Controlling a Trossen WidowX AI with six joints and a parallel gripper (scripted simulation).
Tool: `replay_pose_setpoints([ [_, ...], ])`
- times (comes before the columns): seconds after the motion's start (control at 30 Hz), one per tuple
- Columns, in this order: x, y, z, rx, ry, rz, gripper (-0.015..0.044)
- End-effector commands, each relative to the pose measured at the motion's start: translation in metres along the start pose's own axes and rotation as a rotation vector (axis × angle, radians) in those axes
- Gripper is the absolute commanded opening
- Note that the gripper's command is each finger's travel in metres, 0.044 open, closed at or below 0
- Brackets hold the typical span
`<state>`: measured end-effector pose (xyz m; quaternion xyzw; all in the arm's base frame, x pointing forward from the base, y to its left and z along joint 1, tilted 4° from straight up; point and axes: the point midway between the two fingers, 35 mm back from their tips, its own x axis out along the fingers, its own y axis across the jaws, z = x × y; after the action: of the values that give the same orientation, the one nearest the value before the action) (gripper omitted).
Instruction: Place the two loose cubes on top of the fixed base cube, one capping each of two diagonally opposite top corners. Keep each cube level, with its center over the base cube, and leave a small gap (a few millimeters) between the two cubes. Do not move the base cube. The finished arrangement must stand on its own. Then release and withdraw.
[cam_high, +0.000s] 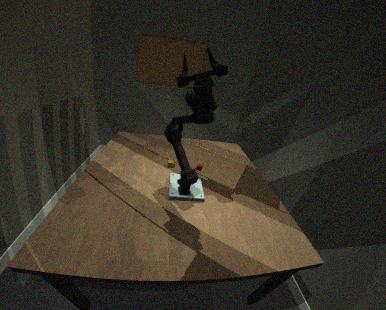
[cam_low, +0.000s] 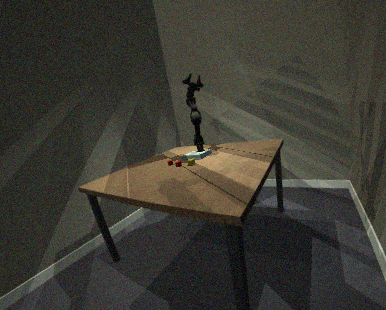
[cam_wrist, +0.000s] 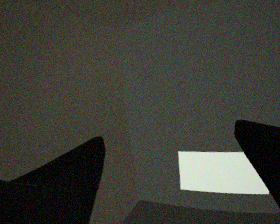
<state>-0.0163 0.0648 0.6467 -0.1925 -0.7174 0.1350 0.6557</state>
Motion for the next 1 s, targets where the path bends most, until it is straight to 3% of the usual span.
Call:
replay_pose_setpoints([
  [0.0, 0.0, -0.001, 0.001, 0.001, -0.002, -0.002, 0.0374],
  [0.13, -0.002, -0.014, 0.014, 0.009, -0.044, -0.051, 0.0269],
  [0.57, -0.022, -0.08, 0.072, -0.22, -0.23, -0.31, 0.0265],
  [0.97, -0.064, -0.149, 0.103, -0.409, -0.29, -0.619, 0.0265],
])
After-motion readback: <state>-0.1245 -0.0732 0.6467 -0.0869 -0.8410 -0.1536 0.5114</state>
